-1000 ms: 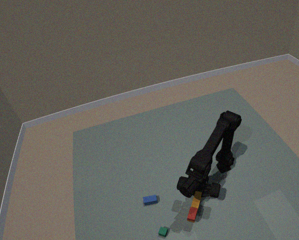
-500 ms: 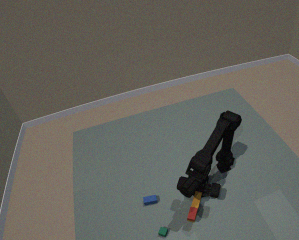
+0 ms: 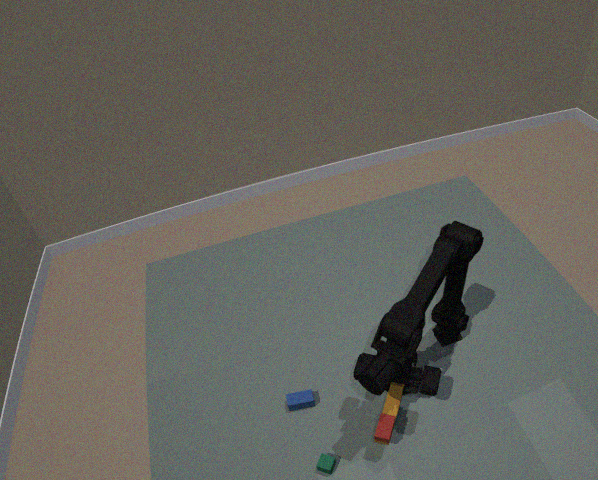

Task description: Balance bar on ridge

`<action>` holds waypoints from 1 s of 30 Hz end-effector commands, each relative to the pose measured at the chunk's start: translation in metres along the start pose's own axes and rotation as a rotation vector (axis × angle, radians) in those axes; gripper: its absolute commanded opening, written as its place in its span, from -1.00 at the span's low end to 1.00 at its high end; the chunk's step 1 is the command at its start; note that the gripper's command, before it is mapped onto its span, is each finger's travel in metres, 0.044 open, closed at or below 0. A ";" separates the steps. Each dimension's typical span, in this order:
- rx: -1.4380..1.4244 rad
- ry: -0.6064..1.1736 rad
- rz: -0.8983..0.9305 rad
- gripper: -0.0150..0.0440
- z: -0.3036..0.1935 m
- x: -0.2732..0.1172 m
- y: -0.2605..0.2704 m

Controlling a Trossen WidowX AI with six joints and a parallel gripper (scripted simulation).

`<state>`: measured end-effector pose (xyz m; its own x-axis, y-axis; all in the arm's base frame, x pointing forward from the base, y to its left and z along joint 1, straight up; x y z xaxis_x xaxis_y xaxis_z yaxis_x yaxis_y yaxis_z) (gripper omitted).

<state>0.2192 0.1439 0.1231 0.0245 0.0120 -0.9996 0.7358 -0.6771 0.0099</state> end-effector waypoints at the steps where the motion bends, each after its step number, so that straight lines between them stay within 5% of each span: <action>1: 0.004 0.001 -0.003 -0.49 0.000 0.002 -0.001; 30: 0.004 0.000 -0.003 -0.49 0.001 0.004 -0.001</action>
<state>0.2191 0.1438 0.1216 0.0257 0.0132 -0.9996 0.7356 -0.6773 0.0100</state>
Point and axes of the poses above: the point midway between the two fingers, 35 mm back from their tips, its own x axis out along the fingers, its own y axis across the jaws, z = x × y, the point moved 1 cm from there along -x, back along the fingers, and after that the axes turned 7 degrees about x, right-handed, at the moved point
